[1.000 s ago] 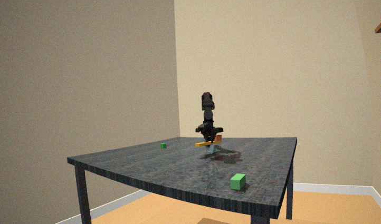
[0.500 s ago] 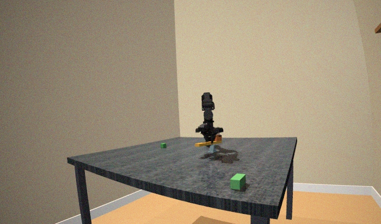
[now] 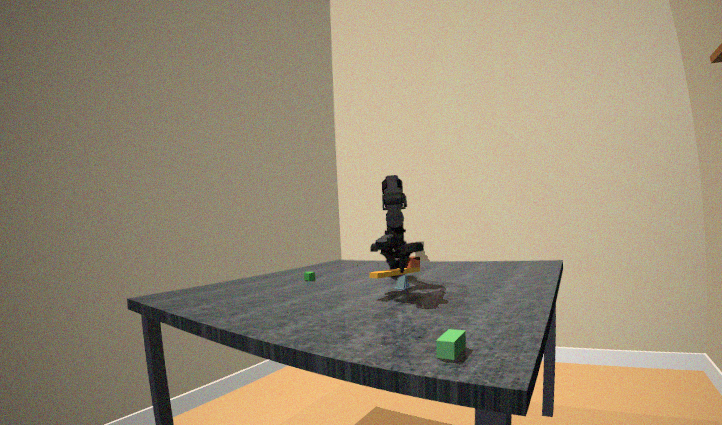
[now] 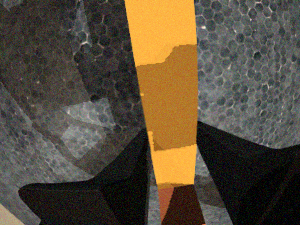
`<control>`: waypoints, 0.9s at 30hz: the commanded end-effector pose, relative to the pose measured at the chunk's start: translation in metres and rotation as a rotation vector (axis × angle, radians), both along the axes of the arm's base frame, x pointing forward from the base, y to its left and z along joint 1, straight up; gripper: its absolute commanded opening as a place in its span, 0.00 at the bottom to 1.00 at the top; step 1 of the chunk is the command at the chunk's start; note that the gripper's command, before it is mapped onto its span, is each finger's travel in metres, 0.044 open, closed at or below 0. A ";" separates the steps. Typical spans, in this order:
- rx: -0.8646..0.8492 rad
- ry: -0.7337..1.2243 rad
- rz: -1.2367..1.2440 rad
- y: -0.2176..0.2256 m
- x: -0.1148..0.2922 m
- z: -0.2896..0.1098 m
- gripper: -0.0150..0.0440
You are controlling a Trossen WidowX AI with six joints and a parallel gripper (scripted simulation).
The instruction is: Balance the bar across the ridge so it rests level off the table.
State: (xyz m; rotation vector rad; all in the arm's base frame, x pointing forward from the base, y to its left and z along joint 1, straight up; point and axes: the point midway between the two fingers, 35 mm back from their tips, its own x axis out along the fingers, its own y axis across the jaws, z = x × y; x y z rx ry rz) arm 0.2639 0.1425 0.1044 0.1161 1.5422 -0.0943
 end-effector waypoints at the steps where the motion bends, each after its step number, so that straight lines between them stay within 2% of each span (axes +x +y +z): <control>1: 0.002 0.001 0.004 0.000 0.000 -0.001 0.25; 27: 0.002 0.001 0.004 0.000 0.000 -0.003 0.25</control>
